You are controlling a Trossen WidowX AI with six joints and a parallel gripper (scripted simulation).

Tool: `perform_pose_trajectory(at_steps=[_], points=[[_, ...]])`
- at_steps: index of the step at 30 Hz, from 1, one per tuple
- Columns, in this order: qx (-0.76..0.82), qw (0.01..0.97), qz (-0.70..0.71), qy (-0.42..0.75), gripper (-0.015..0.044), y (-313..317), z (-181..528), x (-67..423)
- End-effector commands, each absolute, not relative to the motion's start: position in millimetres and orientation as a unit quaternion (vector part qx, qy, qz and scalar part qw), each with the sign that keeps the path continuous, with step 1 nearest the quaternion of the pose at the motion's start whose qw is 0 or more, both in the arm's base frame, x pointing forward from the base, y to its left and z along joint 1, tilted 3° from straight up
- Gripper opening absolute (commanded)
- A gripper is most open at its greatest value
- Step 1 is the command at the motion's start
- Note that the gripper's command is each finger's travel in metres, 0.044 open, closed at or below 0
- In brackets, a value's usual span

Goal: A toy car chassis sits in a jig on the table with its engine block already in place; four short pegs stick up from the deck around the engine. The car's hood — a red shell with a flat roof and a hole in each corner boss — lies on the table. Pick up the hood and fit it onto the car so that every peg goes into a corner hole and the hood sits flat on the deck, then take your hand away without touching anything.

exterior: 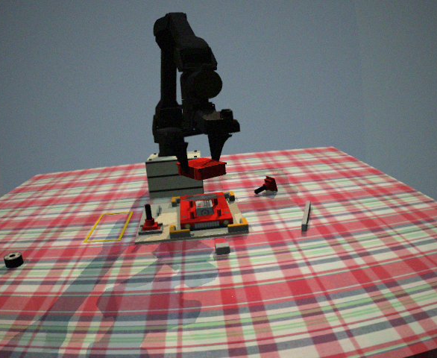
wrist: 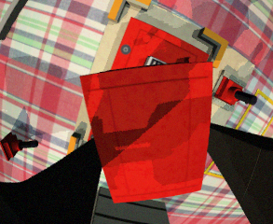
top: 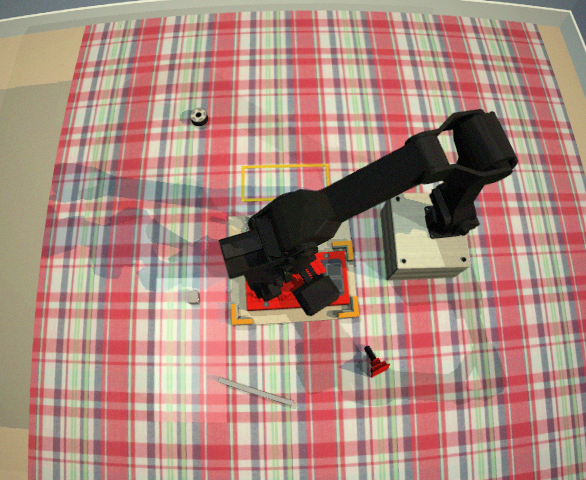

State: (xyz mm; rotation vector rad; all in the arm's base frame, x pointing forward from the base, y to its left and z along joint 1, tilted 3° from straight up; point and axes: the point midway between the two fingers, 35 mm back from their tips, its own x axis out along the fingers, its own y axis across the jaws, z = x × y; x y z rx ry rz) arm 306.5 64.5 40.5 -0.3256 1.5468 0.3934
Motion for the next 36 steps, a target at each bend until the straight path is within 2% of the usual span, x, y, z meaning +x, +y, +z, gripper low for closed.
perform_pose_trajectory(at_steps=[1,21,28,36], points=[[-0.123,0.691,0.15,0.697,0.0,63.5,40.5,311.4],[0.024,0.702,-0.002,0.712,0.0,59.2,38.1,338.2],[0.029,0.702,-0.007,0.712,0.0,59.6,33.5,338.3],[0.029,0.702,-0.007,0.712,0.0,60.8,-3.9,338.4]])
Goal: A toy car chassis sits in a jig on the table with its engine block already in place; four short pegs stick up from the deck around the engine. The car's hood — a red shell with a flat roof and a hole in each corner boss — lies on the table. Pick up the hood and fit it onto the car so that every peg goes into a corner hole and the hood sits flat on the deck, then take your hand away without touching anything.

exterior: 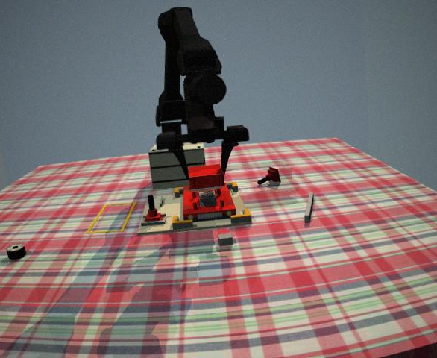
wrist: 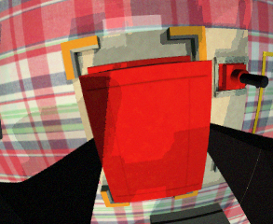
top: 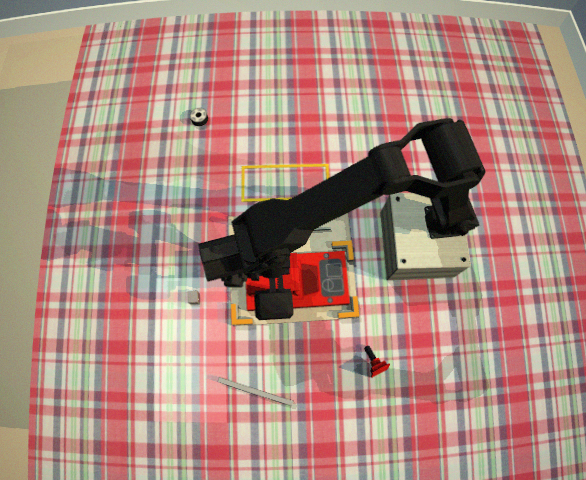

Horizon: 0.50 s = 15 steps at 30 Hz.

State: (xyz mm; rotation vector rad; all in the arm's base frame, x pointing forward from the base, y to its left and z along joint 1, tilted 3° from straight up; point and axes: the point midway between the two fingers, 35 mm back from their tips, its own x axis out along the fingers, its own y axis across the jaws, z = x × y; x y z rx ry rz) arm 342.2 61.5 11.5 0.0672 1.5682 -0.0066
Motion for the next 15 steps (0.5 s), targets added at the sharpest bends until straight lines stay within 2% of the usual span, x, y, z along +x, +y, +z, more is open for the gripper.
perform_pose_trajectory(at_steps=[1,15], points=[[0.029,0.702,-0.007,0.712,0.0,60.9,-8.4,338.1],[0.029,0.702,-0.007,0.712,0.0,62.0,-12.1,336.8]])
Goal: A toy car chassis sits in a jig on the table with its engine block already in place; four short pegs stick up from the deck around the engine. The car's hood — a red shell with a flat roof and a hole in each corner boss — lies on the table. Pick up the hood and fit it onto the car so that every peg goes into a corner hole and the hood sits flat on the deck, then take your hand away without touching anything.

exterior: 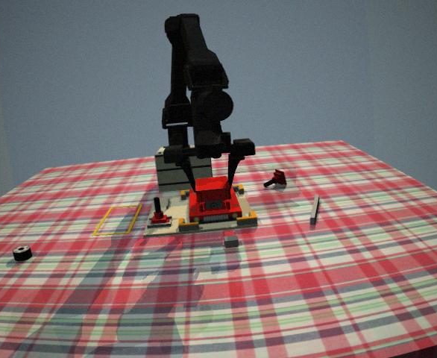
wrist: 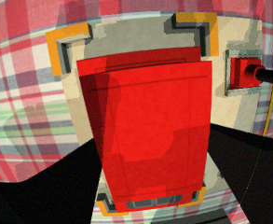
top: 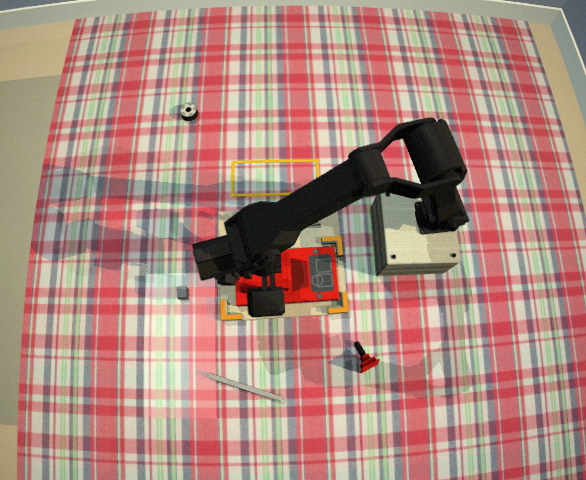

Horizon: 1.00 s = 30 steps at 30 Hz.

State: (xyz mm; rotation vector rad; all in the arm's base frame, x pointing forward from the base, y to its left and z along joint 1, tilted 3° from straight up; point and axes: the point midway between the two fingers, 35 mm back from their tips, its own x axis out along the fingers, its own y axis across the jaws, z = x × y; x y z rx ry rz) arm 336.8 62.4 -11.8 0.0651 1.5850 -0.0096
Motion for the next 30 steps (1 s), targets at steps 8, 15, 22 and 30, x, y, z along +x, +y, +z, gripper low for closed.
perform_pose_trajectory(at_steps=[8,15,22,30], points=[[0.029,0.702,-0.007,0.712,0.0,62.0,-12.1,336.8],[0.029,0.702,-0.007,0.712,0.0,62.0,-12.1,336.8],[0.029,0.702,-0.007,0.712,0.0,63.2,-12.8,336.0],[0.029,0.702,-0.007,0.712,0.0,63.4,-16.4,336.1]])
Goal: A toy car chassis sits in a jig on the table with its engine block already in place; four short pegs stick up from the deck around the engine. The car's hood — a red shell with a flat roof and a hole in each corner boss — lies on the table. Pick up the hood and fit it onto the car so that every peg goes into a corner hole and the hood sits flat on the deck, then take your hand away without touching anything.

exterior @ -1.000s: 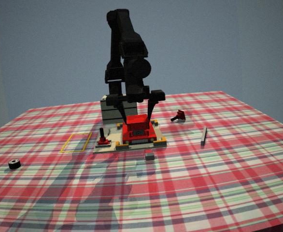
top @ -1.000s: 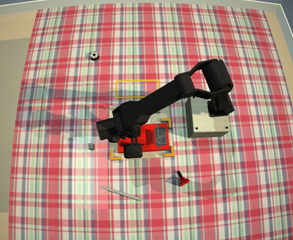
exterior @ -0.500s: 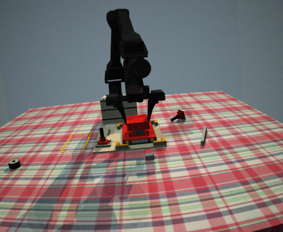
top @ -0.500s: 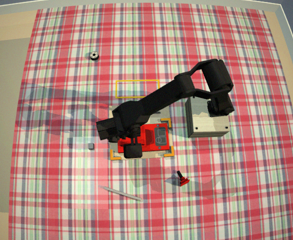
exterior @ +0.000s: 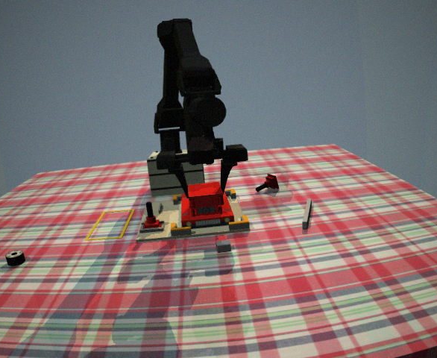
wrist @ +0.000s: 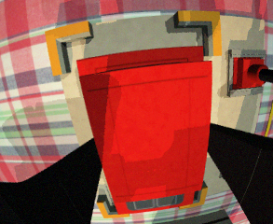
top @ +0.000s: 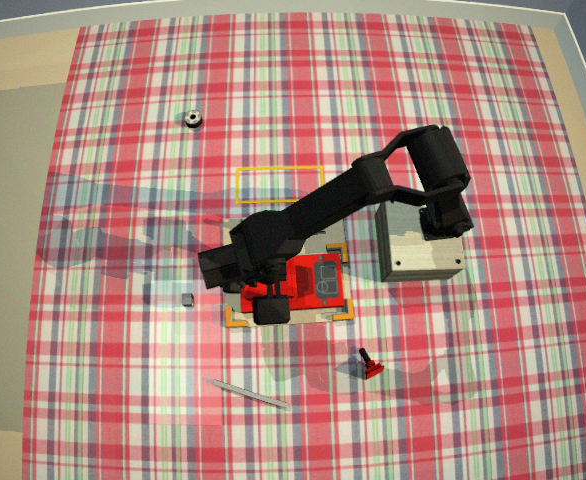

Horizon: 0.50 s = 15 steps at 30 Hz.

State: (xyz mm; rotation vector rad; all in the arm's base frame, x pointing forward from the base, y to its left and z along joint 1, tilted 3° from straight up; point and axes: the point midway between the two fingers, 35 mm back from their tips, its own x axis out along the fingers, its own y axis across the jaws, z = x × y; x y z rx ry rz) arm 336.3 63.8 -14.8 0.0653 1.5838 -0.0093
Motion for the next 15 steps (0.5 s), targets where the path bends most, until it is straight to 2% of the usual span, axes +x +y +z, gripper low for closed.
perform_pose_trajectory(at_steps=[1,15], points=[[0.029,0.702,-0.007,0.712,0.0,63.4,-16.8,336.1],[0.029,0.702,-0.007,0.712,0.0,63.6,-23.2,336.0]])
